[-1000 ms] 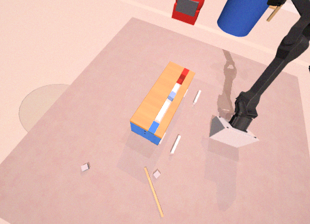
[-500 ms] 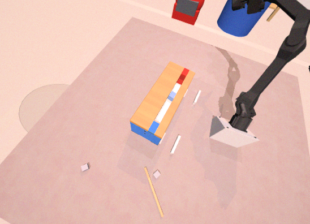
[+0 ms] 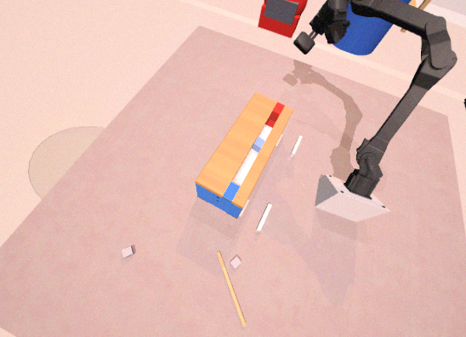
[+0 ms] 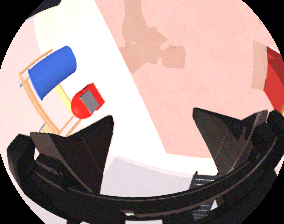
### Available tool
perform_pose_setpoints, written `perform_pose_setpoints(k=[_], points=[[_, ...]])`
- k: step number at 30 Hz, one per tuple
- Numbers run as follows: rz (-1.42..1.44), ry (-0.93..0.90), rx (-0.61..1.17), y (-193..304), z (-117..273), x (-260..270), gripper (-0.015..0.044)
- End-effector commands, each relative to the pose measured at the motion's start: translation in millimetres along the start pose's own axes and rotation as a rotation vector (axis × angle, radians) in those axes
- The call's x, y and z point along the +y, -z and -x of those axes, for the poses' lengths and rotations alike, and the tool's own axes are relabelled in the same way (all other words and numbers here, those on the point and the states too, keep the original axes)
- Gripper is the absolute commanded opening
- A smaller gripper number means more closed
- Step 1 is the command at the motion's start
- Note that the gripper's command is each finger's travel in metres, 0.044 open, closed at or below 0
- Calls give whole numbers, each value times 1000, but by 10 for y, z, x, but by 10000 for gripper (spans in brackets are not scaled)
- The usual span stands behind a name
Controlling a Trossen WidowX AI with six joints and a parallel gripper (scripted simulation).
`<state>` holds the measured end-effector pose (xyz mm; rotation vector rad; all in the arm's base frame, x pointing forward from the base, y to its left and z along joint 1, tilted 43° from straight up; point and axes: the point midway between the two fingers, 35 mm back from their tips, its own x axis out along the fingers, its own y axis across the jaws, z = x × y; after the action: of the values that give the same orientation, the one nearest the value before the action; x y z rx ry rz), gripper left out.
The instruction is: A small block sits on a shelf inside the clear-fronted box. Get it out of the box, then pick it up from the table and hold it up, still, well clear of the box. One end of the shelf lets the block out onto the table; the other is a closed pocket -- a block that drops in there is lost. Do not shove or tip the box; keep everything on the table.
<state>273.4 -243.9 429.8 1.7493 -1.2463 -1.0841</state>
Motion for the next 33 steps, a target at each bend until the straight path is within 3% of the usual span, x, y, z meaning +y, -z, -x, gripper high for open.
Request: perform_pose_setpoints(k=[1, 10, 19, 22, 33], points=[[260, 185, 82, 144, 121, -746, 400], [797, 538, 262, 7, 722, -2133, 400], [1375, 874, 406, -751, 1505, -3134, 400], [1522, 953, 427, -1014, 1686, -3280, 400], [1532, 959, 429, -1034, 1692, -3294, 400]])
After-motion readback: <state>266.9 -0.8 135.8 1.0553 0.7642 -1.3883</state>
